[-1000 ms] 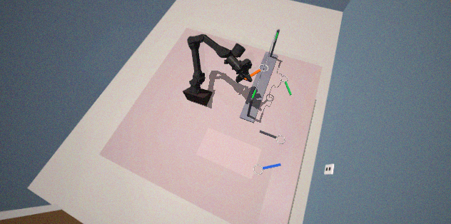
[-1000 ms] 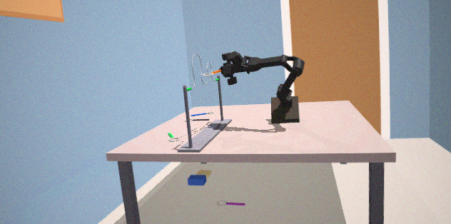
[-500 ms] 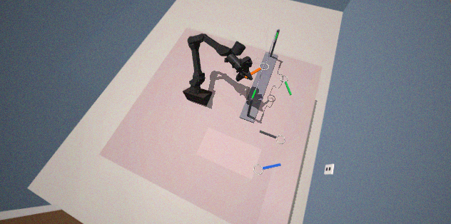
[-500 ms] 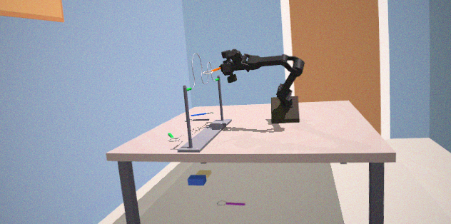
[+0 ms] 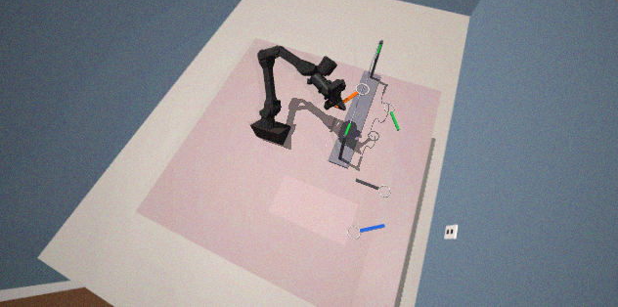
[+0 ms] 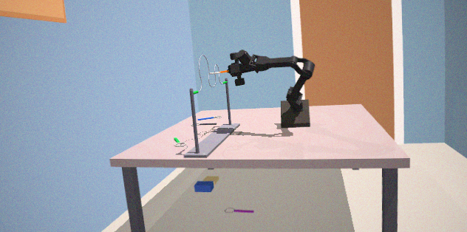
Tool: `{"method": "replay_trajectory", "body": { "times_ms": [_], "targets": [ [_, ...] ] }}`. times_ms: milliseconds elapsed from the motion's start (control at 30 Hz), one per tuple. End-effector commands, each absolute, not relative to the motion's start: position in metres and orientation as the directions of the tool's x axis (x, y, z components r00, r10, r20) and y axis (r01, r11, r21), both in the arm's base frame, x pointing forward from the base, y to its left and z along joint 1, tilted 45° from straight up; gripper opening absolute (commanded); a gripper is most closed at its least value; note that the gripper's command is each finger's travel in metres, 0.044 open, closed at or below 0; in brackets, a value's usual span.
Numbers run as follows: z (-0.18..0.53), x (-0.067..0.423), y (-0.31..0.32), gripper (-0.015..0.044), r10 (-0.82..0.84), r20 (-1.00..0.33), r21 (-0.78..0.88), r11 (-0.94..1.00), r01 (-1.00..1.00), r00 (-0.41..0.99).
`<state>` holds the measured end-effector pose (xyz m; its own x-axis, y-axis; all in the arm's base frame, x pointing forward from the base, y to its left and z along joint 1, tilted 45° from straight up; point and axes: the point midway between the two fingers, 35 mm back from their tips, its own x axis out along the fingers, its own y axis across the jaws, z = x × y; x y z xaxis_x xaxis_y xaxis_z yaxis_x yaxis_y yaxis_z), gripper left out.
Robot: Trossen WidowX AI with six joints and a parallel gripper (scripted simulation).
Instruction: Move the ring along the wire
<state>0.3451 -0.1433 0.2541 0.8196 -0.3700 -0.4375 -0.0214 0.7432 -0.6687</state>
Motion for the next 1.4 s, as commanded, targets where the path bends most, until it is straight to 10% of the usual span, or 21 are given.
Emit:
{"method": "replay_trajectory", "body": {
  "times_ms": [0,1367],
  "targets": [
    [0.254,0.346,-0.141,-0.0150,-0.337,-0.451,-0.607,0.795,-0.007,0.826],
    [0.238,0.355,-0.078,-0.0150,0.120,-0.440,0.315,0.949,0.028,0.890]
  ]
}}
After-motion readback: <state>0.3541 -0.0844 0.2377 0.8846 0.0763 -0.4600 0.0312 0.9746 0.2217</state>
